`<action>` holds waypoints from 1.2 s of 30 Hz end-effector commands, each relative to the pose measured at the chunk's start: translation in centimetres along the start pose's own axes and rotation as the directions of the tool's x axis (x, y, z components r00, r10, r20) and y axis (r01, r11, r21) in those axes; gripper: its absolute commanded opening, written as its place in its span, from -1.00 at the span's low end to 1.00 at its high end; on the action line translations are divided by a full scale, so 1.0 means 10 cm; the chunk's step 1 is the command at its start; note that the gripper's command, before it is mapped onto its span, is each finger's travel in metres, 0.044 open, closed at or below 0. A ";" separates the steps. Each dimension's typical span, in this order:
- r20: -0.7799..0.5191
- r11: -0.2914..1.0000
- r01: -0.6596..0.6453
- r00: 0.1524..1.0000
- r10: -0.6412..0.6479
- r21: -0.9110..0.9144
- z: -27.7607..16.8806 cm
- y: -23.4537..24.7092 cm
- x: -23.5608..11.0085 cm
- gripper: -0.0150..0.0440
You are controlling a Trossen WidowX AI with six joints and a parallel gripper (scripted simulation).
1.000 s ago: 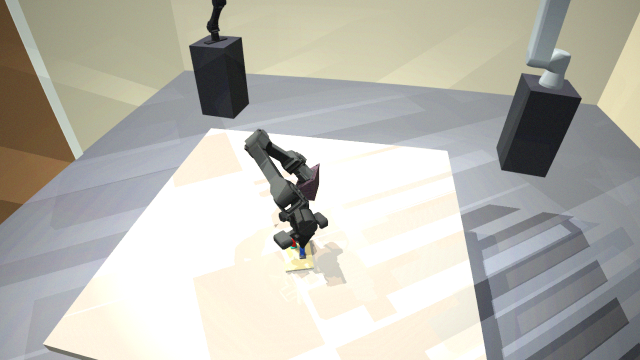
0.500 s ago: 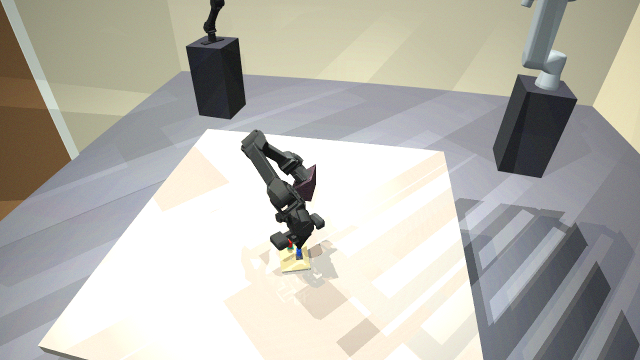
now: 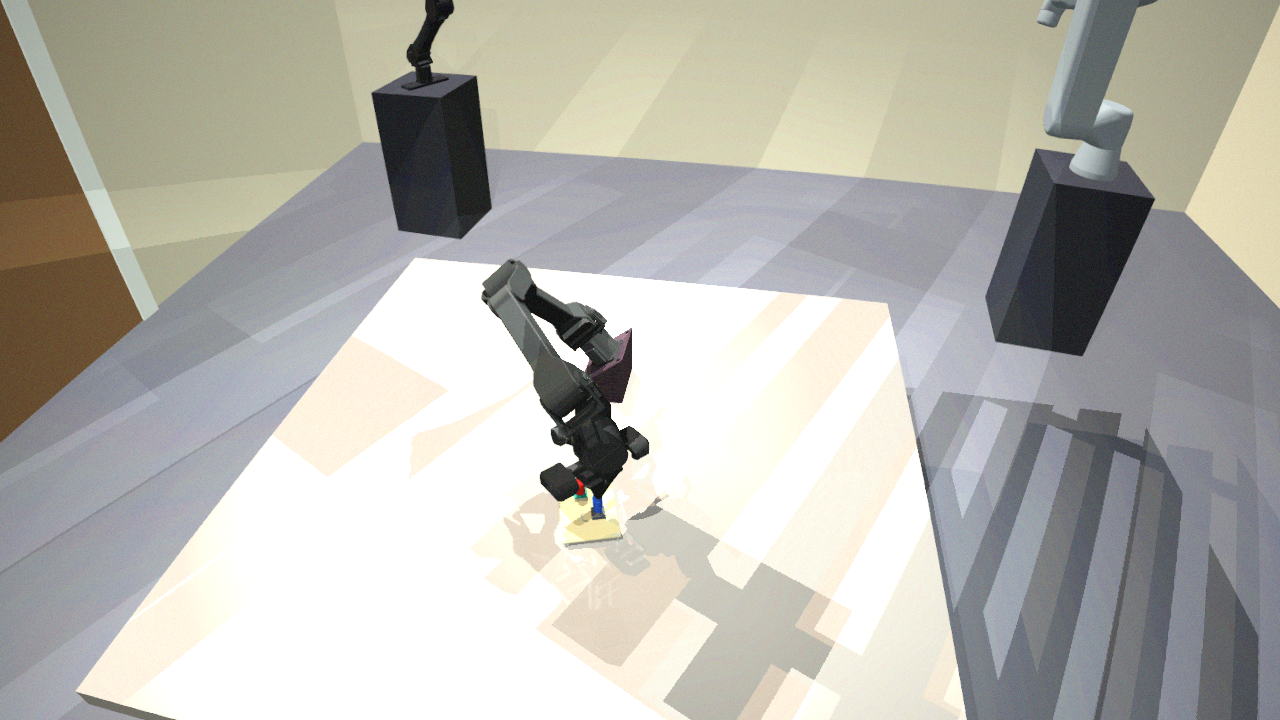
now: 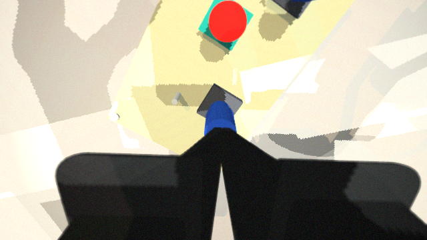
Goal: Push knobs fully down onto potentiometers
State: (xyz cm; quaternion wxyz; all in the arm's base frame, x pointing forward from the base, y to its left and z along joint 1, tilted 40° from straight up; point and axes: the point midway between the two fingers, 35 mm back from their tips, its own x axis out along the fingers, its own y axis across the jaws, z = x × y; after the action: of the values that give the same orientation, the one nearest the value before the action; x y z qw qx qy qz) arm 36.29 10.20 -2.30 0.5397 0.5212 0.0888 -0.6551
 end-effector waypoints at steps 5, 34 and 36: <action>0.027 1.000 0.006 1.000 -0.006 0.023 0.00 0.04 0.14 -0.49; 0.033 1.000 0.005 0.999 -0.006 0.017 0.01 0.04 -0.19 -0.05; 0.033 1.000 0.005 0.999 -0.006 0.017 0.01 0.04 -0.19 0.13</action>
State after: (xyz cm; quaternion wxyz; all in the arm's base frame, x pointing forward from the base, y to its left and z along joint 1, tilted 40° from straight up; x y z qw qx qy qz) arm 36.33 11.16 -0.61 0.5343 0.5150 0.0751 -0.6660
